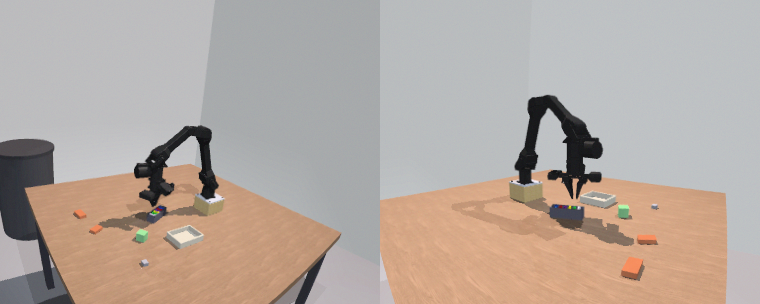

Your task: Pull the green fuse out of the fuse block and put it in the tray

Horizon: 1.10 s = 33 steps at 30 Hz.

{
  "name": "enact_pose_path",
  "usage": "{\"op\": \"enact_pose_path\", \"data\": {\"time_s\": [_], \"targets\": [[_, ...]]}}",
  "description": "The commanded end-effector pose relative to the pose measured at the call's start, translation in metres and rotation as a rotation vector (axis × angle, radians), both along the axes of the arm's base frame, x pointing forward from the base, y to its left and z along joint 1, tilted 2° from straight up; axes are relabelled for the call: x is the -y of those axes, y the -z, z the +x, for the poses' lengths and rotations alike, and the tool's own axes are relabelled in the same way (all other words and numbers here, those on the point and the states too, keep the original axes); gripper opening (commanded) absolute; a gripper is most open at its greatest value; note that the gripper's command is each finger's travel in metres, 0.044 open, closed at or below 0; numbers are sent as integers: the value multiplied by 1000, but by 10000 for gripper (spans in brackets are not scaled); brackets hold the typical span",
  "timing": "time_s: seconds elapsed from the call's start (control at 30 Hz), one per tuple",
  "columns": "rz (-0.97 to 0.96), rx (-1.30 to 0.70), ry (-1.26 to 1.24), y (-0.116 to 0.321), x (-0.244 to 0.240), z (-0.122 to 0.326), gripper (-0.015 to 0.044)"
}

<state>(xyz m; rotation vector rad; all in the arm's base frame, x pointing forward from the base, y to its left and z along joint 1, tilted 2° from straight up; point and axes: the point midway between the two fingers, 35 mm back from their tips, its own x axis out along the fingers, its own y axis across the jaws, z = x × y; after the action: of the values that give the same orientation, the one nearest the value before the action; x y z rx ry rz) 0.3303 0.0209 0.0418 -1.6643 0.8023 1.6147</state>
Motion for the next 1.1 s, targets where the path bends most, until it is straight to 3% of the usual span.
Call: {"op": "enact_pose_path", "data": {"time_s": [0.0, 1.07], "targets": [[5, -8, -6, 3, -1, -4, 64], [5, -8, -6, 31, -2, -3, 64]]}}
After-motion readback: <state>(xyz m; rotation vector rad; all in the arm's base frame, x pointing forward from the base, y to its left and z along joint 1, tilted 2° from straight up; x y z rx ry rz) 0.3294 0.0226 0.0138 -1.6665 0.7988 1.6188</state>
